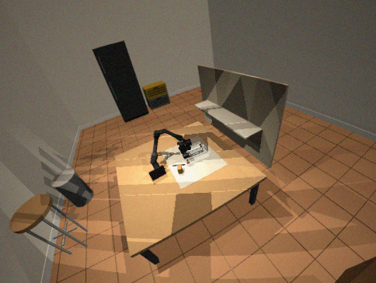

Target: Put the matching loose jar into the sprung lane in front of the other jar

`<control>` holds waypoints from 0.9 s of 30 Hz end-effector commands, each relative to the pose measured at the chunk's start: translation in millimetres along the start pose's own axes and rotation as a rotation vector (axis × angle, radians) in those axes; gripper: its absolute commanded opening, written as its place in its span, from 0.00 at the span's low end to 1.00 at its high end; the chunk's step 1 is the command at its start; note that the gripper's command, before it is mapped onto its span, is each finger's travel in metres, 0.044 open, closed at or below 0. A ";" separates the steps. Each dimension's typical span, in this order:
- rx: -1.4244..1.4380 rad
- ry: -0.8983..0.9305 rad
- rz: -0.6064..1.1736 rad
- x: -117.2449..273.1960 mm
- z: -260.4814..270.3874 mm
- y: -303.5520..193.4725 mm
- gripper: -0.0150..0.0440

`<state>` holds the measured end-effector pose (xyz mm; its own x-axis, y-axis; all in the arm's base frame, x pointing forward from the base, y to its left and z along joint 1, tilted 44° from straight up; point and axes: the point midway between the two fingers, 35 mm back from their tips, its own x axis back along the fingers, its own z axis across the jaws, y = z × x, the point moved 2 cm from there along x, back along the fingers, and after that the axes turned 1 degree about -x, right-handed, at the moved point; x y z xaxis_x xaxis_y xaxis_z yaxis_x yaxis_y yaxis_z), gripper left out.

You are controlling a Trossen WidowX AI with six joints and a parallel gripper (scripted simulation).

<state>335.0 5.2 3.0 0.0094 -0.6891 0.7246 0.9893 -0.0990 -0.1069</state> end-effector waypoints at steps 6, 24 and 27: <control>0.003 0.003 -0.001 0.0 -0.2 -0.1 0.43; 0.003 0.002 -0.001 19.9 -0.5 -0.1 0.72; 0.003 0.002 -0.001 19.9 -0.5 -0.1 0.72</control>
<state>333.9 -6.4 14.5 0.0105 -0.6945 0.7194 0.9889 -0.0996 -0.1106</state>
